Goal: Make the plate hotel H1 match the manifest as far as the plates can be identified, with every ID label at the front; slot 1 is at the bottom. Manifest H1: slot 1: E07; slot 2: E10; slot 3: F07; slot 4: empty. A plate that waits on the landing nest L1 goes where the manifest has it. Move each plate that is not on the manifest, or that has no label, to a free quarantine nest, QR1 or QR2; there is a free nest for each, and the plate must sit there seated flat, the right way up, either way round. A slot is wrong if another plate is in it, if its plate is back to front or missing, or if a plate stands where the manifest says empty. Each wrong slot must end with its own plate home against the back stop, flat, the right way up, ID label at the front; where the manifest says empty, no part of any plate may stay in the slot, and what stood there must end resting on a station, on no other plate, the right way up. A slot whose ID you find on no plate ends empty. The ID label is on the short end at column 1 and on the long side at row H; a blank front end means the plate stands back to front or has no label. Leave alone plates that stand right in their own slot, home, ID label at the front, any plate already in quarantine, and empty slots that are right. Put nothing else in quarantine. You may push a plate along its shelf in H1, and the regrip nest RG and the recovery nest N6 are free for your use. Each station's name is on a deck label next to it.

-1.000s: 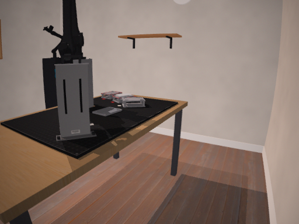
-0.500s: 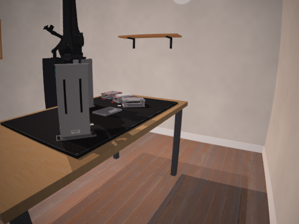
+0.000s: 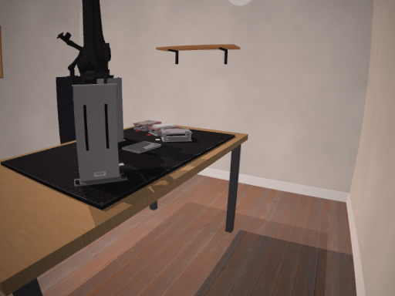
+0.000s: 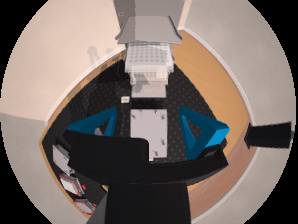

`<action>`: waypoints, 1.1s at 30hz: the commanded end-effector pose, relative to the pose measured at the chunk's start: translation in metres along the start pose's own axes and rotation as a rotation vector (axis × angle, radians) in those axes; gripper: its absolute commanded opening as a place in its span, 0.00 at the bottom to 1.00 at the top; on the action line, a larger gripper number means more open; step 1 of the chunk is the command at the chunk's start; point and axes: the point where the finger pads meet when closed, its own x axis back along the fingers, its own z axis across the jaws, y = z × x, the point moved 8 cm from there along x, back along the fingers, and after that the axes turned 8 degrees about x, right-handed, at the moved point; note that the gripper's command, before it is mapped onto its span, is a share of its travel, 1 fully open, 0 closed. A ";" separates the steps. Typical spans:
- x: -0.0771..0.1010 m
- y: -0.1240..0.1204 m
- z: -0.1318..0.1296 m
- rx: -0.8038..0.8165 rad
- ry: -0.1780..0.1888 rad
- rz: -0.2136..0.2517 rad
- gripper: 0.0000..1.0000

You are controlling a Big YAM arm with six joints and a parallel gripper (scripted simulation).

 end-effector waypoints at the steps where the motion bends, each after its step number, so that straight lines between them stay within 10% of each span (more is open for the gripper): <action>1: 0.003 -0.003 -0.004 0.006 -0.012 -0.009 1.00; 33: -0.021 -0.036 -0.001 0.007 -0.016 -0.016 1.00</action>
